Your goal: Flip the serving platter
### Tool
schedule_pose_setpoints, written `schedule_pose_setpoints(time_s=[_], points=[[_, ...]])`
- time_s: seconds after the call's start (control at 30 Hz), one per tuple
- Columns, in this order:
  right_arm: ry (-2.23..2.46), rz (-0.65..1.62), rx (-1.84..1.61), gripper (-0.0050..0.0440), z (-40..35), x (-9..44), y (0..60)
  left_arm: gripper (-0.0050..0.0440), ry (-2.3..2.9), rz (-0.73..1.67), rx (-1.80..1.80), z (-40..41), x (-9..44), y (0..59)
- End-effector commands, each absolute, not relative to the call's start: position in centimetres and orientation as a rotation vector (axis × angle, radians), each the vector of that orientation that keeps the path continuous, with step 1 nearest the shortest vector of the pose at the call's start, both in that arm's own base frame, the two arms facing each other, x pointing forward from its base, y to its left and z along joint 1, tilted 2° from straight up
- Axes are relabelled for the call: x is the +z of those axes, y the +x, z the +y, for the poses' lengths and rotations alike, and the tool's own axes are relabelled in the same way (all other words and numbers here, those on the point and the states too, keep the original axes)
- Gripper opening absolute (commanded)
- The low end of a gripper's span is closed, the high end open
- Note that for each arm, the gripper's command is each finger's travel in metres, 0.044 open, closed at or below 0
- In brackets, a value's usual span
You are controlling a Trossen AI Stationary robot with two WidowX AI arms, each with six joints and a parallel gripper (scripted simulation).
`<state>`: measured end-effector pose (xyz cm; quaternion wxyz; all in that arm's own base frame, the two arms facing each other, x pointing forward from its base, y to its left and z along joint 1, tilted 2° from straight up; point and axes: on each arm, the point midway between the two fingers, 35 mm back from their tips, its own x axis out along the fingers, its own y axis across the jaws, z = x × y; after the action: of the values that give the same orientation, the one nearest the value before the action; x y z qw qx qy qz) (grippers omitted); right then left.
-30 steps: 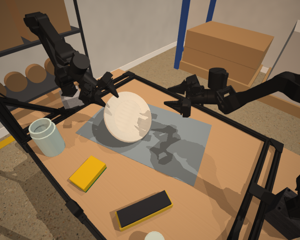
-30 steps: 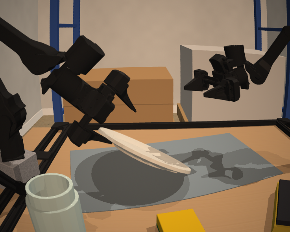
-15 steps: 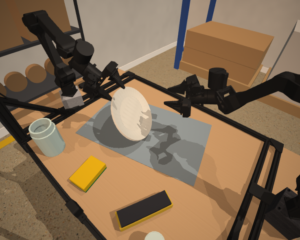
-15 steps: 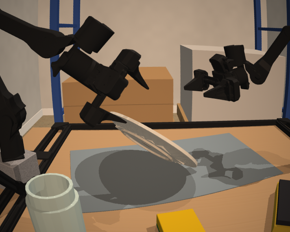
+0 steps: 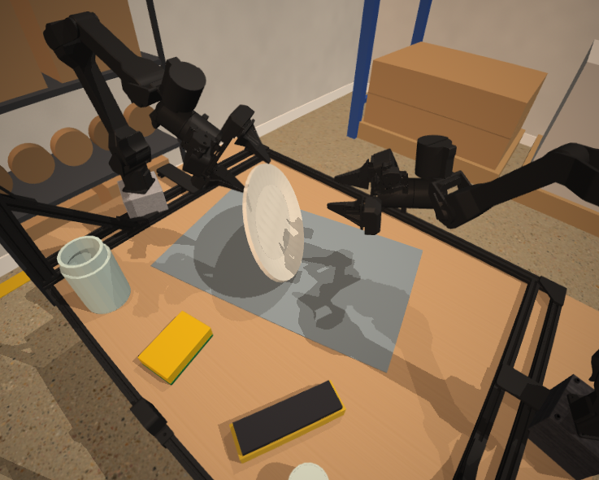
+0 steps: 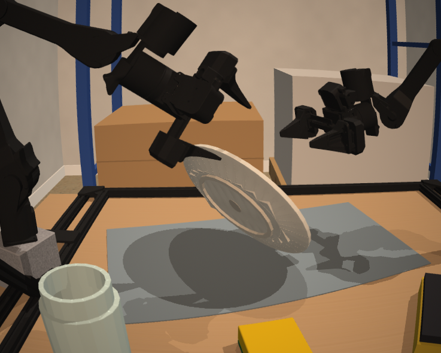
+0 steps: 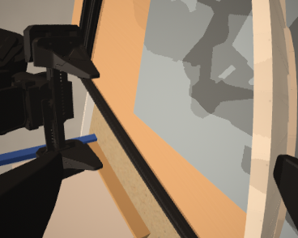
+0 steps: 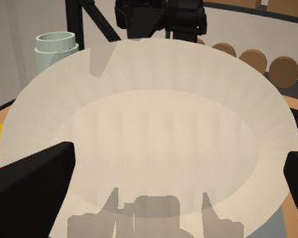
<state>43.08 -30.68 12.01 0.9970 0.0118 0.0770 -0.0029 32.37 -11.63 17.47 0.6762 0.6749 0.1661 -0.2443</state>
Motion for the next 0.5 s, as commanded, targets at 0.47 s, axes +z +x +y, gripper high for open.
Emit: schedule_pose_setpoints(time_s=[0.47], points=[[0.029, 0.152, -0.002, 0.0440, -30.6, 12.0, 43.1, 0.0440, 1.527, 0.347, -0.502, -11.8, 19.9, 38.4]])
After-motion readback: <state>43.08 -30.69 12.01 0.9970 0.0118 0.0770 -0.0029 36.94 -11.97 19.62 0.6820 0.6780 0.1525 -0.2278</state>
